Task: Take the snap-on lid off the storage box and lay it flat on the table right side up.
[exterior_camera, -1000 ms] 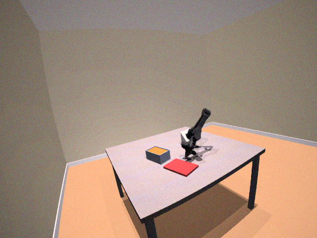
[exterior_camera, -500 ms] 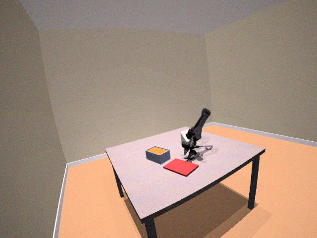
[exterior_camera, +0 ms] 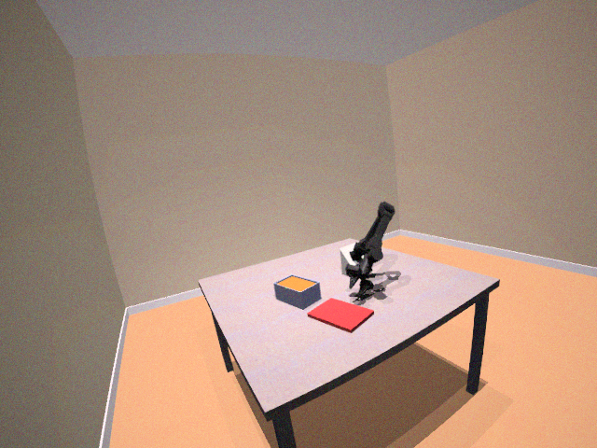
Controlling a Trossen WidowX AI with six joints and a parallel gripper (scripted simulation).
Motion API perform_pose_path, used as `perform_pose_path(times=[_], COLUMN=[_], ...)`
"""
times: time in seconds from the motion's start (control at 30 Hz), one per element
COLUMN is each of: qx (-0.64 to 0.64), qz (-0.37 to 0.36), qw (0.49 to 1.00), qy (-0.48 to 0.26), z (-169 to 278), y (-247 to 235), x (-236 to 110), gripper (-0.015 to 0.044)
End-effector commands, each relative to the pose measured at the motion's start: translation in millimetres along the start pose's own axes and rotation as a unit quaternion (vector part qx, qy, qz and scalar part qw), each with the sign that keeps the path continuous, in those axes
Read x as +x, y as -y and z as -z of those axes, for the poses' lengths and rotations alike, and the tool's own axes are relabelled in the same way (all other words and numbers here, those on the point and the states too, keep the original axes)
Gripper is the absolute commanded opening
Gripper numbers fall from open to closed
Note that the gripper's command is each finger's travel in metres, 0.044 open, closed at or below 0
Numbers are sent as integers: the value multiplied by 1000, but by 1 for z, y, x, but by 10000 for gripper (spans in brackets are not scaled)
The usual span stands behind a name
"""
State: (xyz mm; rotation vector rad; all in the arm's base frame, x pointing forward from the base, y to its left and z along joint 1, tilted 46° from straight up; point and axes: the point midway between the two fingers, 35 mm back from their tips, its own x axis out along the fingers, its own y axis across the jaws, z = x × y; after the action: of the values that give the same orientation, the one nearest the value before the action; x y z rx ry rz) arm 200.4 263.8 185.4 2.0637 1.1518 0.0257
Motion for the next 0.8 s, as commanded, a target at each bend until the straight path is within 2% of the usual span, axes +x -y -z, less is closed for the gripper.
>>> perform_pose_path(times=[0.0,0.47,0.77], qx=[2,3,2], qz=[3,3,3], qw=[1000,1000,1000], qy=[5,6,6], z=[-4,-4,1], y=[9,26,14], x=[-7,-28,-36], gripper=[440,440,440])
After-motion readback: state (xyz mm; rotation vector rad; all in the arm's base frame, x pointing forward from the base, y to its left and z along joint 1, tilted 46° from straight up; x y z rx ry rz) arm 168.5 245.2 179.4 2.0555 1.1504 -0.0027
